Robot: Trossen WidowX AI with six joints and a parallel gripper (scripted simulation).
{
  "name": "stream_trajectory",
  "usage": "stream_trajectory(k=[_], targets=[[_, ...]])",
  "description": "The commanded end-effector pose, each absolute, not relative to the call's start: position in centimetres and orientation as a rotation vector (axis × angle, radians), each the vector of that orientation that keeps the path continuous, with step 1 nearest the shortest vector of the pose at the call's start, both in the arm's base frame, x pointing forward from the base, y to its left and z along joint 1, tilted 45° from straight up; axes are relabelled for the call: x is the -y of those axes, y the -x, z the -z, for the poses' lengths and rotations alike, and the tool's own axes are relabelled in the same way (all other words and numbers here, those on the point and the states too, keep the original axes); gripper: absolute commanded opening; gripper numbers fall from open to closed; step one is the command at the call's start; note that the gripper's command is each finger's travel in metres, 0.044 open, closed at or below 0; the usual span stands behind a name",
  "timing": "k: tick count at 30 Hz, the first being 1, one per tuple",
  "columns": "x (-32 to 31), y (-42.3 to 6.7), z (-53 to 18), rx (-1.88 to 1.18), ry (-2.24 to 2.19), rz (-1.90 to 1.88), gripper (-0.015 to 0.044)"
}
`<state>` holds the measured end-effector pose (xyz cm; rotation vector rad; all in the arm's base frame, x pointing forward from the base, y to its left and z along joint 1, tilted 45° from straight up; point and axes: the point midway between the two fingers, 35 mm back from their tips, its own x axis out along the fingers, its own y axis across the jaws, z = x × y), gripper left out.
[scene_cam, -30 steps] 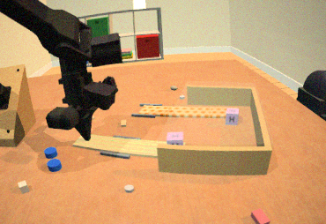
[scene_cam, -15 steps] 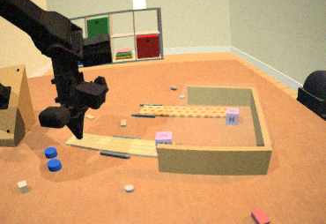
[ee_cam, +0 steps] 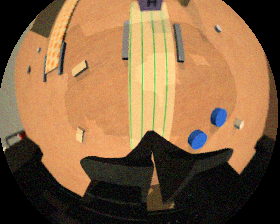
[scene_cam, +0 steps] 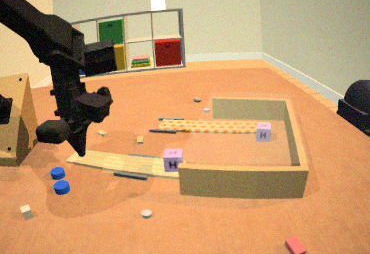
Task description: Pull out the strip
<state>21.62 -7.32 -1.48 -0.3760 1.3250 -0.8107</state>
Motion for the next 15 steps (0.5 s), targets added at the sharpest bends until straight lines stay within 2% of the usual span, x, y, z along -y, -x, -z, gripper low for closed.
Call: stream_trajectory(k=[1, 15], targets=[[7.4, -20.2, 2.0, -1.355, 0.375, 0.817, 0.0], [7.1, -18.9, 2.4, -1.356, 0.375, 0.817, 0.0]])
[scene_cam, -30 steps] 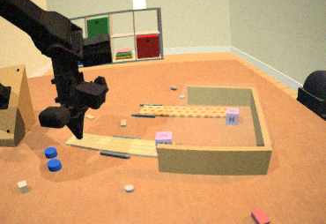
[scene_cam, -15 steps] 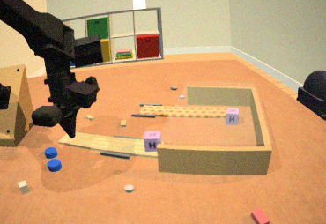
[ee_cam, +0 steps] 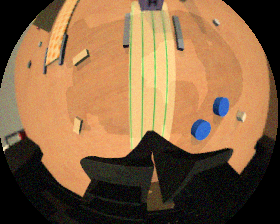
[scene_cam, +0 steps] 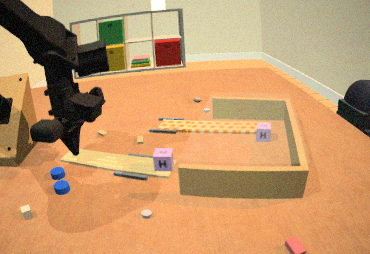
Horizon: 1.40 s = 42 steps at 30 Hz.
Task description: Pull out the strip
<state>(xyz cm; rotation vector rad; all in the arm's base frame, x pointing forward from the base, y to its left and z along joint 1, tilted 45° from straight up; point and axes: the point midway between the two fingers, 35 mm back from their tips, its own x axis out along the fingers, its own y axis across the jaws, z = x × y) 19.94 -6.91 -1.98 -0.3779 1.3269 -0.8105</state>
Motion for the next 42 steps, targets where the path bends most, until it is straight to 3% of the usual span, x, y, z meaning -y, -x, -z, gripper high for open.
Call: stream_trajectory(k=[1, 32, 41, 42], targets=[[7.1, -18.9, 2.4, -1.356, 0.375, 0.817, 0.0], [7.1, -18.9, 2.4, -1.356, 0.375, 0.817, 0.0], [3.9, -19.9, -0.9, -1.356, 0.374, 0.815, 0.0], [4.0, -20.0, -0.9, -1.36, 0.38, 0.81, 0.0026]])
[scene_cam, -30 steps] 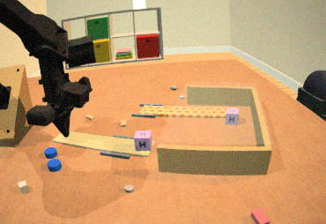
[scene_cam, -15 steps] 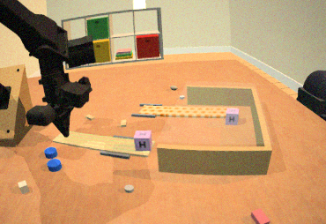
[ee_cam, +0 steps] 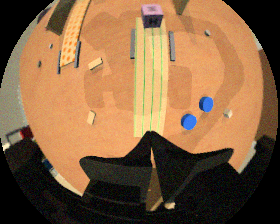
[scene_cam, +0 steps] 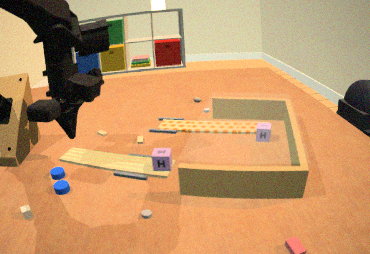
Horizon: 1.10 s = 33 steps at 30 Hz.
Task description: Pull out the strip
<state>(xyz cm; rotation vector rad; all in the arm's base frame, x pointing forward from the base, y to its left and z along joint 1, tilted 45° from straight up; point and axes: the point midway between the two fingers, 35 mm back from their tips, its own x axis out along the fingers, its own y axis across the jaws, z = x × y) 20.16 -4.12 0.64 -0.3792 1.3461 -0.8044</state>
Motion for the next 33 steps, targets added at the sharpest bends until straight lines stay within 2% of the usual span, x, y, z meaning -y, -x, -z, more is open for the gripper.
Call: stream_trajectory(k=[1, 16, 33], targets=[[4.1, -20.3, -1.0, -1.37, 0.398, 0.795, 0.0053], [5.0, -26.6, -3.0, -1.414, 0.482, 0.723, 0.044], [5.9, -33.3, -5.3, -1.41, 0.481, 0.724, 0.044]])
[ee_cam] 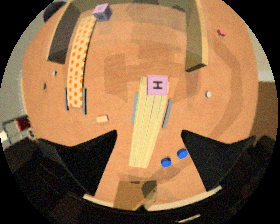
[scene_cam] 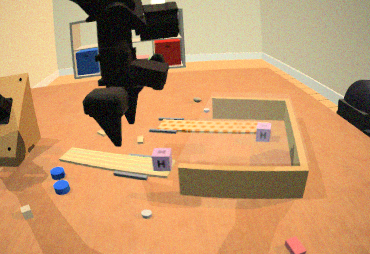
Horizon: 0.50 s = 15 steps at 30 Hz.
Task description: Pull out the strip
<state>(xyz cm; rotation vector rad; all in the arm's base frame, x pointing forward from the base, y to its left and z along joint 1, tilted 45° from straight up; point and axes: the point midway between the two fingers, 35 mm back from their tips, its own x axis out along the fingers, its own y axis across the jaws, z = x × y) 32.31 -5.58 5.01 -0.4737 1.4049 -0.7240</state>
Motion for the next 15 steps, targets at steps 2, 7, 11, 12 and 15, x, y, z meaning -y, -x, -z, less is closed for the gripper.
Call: stream_trajectory(k=[2, 7, 11, 12, 15], targets=[[6.0, -34.1, -5.6, -1.41, 0.481, 0.725, 0.044], [6.4, -36.0, -6.3, -1.409, 0.48, 0.725, 0.044], [6.8, -37.6, -6.8, -1.408, 0.48, 0.725, 0.044], [6.9, -38.0, -6.9, -1.408, 0.48, 0.725, 0.044], [7.0, -38.2, -6.9, -1.408, 0.48, 0.725, 0.0387]])
